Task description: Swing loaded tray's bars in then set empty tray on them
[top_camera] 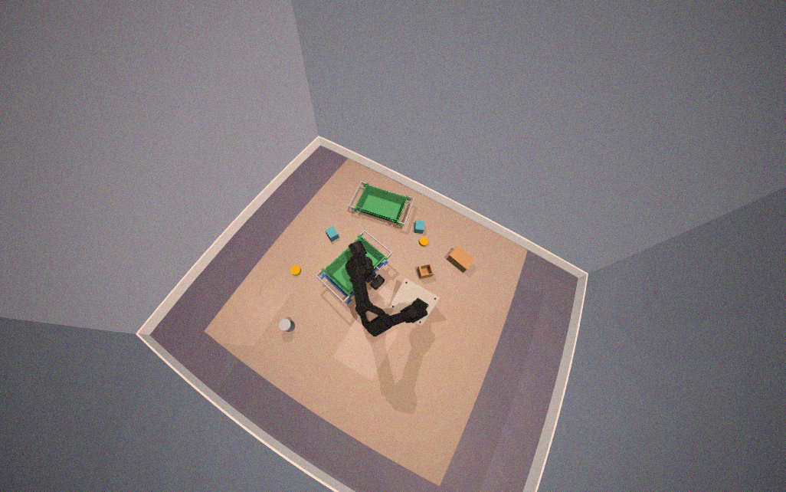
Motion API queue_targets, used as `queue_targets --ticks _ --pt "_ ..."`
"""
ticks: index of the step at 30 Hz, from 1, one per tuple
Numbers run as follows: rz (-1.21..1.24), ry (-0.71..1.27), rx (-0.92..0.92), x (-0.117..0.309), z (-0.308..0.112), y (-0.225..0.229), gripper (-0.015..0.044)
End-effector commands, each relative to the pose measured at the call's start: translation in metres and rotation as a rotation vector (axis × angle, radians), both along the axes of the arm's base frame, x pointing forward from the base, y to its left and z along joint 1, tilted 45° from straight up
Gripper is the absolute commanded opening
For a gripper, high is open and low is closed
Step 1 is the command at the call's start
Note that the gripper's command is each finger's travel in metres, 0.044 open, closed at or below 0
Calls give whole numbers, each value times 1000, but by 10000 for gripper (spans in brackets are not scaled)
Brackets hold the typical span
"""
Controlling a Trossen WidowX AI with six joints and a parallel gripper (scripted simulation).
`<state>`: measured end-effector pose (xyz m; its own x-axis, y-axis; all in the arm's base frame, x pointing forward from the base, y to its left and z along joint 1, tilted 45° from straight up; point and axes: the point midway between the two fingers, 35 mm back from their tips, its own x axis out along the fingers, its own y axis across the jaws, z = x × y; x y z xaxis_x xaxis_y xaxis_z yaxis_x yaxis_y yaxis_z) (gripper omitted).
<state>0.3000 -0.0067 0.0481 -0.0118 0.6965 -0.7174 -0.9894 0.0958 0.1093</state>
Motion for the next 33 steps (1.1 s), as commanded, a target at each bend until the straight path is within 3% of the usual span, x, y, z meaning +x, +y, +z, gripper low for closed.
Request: queue_targets --ticks 1,31,33 --pt "23 8 8 -2 0 8 0" --pt "23 8 8 -2 0 8 0" --pt "23 8 8 -2 0 8 29"
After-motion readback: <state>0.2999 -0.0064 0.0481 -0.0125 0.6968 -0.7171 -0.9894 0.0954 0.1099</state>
